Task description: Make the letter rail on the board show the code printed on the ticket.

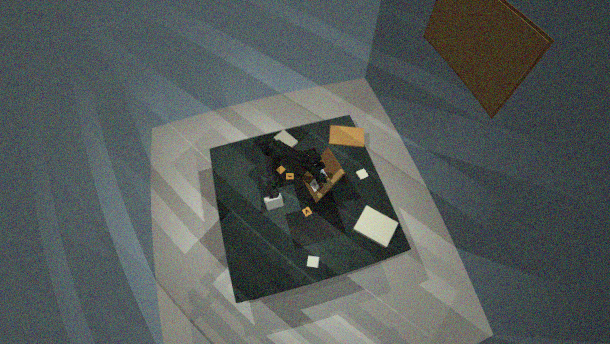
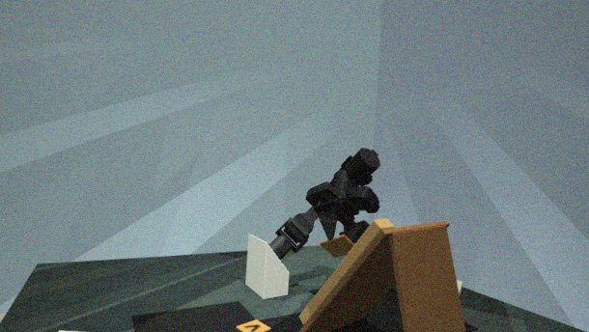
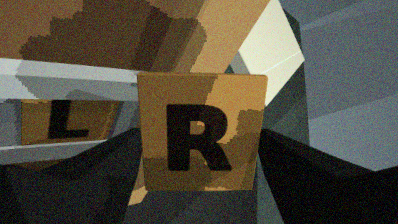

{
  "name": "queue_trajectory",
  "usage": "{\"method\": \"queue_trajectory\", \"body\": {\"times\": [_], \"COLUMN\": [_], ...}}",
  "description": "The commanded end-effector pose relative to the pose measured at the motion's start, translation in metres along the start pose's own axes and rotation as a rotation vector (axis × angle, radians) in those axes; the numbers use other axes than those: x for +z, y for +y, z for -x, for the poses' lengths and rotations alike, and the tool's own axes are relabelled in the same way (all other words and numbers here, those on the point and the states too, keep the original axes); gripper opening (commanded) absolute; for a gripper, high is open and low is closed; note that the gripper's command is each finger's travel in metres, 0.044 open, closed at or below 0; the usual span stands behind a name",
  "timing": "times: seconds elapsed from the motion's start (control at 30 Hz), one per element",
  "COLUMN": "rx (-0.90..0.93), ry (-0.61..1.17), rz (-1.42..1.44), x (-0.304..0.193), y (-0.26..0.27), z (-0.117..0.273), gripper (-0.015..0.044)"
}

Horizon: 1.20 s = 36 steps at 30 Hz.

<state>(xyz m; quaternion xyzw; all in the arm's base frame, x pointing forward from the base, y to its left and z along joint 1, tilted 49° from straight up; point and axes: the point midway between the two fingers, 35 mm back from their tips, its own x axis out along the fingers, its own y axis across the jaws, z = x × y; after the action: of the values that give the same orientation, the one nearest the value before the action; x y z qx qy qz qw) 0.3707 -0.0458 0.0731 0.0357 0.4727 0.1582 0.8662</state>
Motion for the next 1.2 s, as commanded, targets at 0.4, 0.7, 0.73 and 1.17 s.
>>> {"method": "queue_trajectory", "body": {"times": [0.4,0.7,0.73,1.17], "rx": [0.071,0.154,0.164,0.342], "ry": [-0.189,-0.275,-0.284,-0.367], "rz": [-0.111,-0.180,-0.189,-0.279], "x": [0.032,0.037,0.037,0.031], "y": [0.073,0.115,0.120,0.184], "z": [0.042,0.065,0.068,0.104], "gripper": [0.0000,0.0000,0.0000,0.0000]}}
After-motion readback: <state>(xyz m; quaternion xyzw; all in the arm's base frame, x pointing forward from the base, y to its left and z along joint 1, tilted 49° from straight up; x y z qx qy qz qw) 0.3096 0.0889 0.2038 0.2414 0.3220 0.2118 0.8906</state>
